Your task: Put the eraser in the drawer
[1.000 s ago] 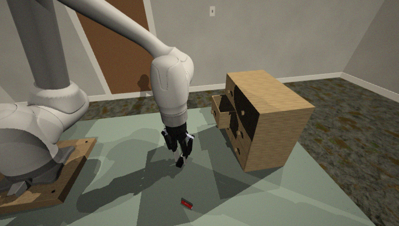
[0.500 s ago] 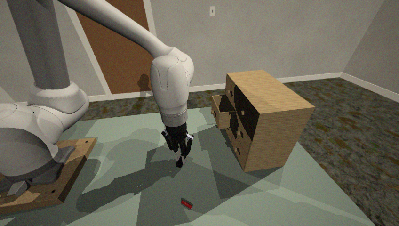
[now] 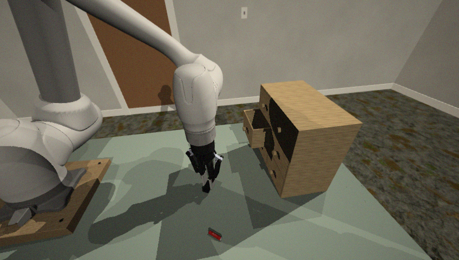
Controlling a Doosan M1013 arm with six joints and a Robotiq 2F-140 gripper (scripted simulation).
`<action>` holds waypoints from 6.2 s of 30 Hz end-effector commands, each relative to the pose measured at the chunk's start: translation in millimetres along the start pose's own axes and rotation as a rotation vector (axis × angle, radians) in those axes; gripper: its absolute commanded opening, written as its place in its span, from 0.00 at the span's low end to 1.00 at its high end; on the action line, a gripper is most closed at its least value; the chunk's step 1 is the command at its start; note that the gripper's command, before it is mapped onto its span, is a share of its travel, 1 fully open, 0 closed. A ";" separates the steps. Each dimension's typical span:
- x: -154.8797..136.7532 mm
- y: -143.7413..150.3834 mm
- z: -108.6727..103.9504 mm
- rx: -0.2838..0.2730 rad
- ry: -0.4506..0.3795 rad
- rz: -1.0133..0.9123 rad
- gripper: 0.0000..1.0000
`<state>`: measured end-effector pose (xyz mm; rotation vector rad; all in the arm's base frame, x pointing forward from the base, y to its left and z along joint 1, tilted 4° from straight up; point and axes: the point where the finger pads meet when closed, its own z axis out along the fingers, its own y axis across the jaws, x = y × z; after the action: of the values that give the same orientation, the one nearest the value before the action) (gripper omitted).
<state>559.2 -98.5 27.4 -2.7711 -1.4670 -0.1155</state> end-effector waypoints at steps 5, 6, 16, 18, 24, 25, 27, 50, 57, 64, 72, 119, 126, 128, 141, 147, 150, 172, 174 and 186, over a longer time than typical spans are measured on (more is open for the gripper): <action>0.0 0.0 -5.2 0.000 0.000 0.000 0.11; 0.0 0.0 -11.0 0.000 0.000 0.000 0.11; 0.0 0.0 -93.4 0.000 0.000 0.000 0.11; 0.0 0.0 -99.7 0.000 0.000 0.000 0.11; 0.1 0.0 -100.0 0.000 0.000 0.001 0.11; 0.6 0.0 -100.0 0.000 0.000 0.006 0.11; 2.0 -0.1 -100.0 0.000 0.000 0.019 0.11; 108.4 -13.2 -100.0 0.000 0.000 1.019 0.11; 113.0 -14.3 -100.3 0.000 0.000 1.061 0.11; 113.0 -14.3 -104.5 0.000 0.000 1.061 0.11; 113.1 -14.3 -127.2 0.000 0.000 1.061 0.11; 113.1 -14.6 -231.7 -0.009 0.015 1.061 0.11; 112.4 -15.8 -230.8 -0.044 0.076 1.061 0.11; 112.1 -16.4 -230.3 -0.061 0.104 1.060 0.11; 109.4 -21.2 -226.5 -0.199 0.340 1.048 0.11; 108.2 -23.5 -224.6 -0.266 0.453 1.038 0.11; 107.2 -25.3 -223.1 -0.319 0.544 1.028 0.11; 100.0 -28.5 -218.7 -0.493 0.813 0.991 0.11; 100.7 -28.9 -218.7 -0.495 0.820 0.989 0.11; 103.4 -32.3 -217.5 -0.520 0.888 0.971 0.11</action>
<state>577.0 -2.0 250.7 -2.7460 0.1575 -1.5401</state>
